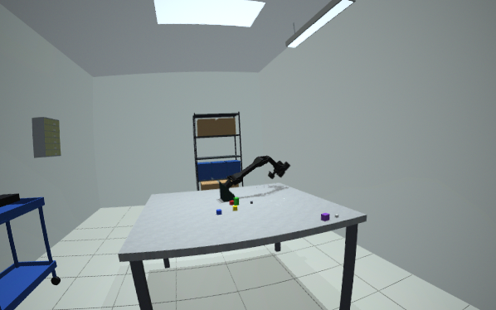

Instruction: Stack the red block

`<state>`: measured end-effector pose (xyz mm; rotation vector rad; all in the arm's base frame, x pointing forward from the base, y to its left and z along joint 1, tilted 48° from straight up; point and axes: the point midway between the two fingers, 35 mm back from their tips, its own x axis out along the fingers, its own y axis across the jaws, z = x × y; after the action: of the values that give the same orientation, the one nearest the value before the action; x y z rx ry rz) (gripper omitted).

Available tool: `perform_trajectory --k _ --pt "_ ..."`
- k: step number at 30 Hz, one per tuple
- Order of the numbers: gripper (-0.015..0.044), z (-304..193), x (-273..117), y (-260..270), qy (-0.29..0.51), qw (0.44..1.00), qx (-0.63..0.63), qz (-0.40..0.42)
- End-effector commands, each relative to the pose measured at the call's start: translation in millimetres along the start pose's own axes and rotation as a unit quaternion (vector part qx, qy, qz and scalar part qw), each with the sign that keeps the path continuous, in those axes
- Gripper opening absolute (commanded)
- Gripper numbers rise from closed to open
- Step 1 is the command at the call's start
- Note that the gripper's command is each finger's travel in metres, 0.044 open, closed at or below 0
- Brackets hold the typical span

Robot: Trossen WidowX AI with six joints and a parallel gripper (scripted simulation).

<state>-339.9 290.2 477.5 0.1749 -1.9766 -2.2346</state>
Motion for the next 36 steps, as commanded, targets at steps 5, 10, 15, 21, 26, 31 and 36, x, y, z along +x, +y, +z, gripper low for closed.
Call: perform_trajectory --k 5,10,15,21,26,31,36 --pt "0.044 11 -15 -1 -0.03 0.999 -0.022 -0.004" --pt "0.044 34 -51 -3 -0.101 0.992 -0.073 -0.019" --pt "0.044 54 -91 -8 -0.17 0.977 -0.119 -0.043" --pt "0.044 72 -144 -13 -0.252 0.95 -0.166 -0.081" --pt "0.044 82 -190 -18 -0.316 0.92 -0.2 -0.119" --pt "0.044 87 -237 -22 -0.377 0.883 -0.231 -0.162" --pt "0.044 87 -286 -23 -0.435 0.836 -0.261 -0.209"
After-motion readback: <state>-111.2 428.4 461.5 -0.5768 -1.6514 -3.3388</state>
